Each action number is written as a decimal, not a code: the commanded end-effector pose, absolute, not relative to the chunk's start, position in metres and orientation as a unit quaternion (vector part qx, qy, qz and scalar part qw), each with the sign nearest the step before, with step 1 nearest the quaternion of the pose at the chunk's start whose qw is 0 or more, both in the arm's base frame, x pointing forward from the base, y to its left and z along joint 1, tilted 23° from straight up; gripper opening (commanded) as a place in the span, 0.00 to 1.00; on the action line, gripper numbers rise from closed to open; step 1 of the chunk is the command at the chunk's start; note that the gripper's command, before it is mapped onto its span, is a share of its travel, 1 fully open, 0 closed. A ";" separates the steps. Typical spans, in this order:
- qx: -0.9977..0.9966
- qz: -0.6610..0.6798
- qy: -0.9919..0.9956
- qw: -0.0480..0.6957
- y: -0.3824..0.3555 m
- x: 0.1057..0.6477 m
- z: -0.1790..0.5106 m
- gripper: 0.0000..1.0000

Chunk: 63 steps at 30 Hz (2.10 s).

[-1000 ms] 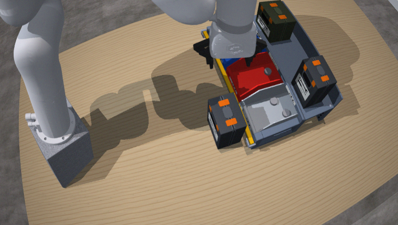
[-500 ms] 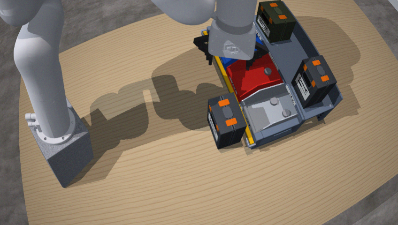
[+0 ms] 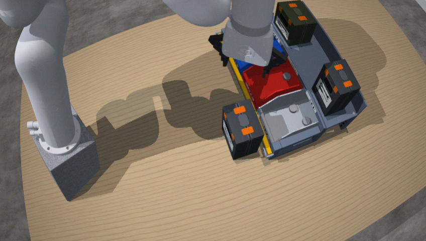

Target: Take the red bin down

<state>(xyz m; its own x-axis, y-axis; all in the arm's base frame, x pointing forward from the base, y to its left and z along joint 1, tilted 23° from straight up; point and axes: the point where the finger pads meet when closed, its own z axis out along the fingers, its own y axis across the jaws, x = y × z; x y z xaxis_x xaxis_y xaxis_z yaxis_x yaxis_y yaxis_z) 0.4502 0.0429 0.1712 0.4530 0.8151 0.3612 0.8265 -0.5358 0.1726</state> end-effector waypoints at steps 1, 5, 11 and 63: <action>-0.879 -0.201 -0.432 0.021 0.043 0.451 0.173 1.00; -0.879 -0.201 -0.432 0.021 0.043 0.451 0.173 1.00; -0.879 -0.201 -0.432 0.021 0.043 0.451 0.173 1.00; -0.979 -0.176 -0.041 0.100 0.043 0.451 0.173 1.00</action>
<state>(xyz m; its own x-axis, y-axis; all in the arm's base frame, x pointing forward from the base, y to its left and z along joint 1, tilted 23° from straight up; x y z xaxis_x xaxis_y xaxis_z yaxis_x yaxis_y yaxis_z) 0.4502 0.0428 0.1712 0.9291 0.0955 0.3573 0.1629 -0.9730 -0.1634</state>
